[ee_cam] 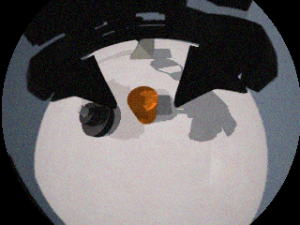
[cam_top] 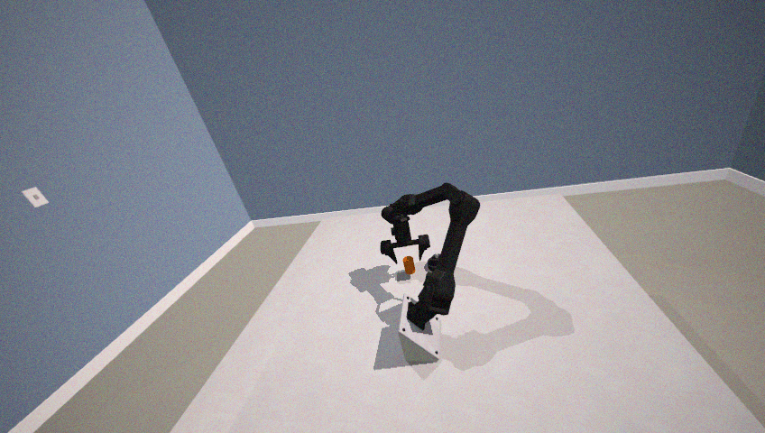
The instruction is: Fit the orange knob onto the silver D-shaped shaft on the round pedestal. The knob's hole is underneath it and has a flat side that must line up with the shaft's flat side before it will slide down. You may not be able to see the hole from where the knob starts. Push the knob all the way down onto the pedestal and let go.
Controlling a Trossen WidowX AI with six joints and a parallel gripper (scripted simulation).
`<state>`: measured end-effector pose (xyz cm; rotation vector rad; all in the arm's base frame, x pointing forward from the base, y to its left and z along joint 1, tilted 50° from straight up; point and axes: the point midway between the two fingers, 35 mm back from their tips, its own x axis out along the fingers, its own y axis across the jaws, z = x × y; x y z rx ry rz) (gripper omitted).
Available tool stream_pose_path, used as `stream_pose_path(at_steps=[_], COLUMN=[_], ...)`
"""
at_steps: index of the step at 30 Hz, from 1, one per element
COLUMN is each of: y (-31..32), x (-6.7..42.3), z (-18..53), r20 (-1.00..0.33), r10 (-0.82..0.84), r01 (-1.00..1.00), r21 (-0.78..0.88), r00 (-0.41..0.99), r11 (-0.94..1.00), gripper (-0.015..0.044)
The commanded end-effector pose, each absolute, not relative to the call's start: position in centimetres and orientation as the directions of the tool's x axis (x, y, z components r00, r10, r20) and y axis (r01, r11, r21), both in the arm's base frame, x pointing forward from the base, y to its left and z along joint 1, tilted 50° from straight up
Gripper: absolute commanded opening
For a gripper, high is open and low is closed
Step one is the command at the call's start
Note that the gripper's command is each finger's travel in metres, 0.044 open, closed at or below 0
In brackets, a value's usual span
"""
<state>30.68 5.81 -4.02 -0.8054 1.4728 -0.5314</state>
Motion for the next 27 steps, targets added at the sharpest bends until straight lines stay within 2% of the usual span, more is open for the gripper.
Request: stream_pose_path(at_steps=[1, 21, 27], y=[5.3, 3.0, 3.0], x=[30.7, 30.6, 30.6], z=[-4.5, -6.3, -6.3], r20=[-0.654, -0.651, -0.651], r10=[-0.754, -0.757, -0.757], r01=[-0.168, -0.167, -0.167], r21=[-0.752, -0.754, -0.754], r00=[0.062, 0.062, 0.062], r11=[0.638, 0.635, 0.635], gripper=[0.044, 0.044, 0.0282])
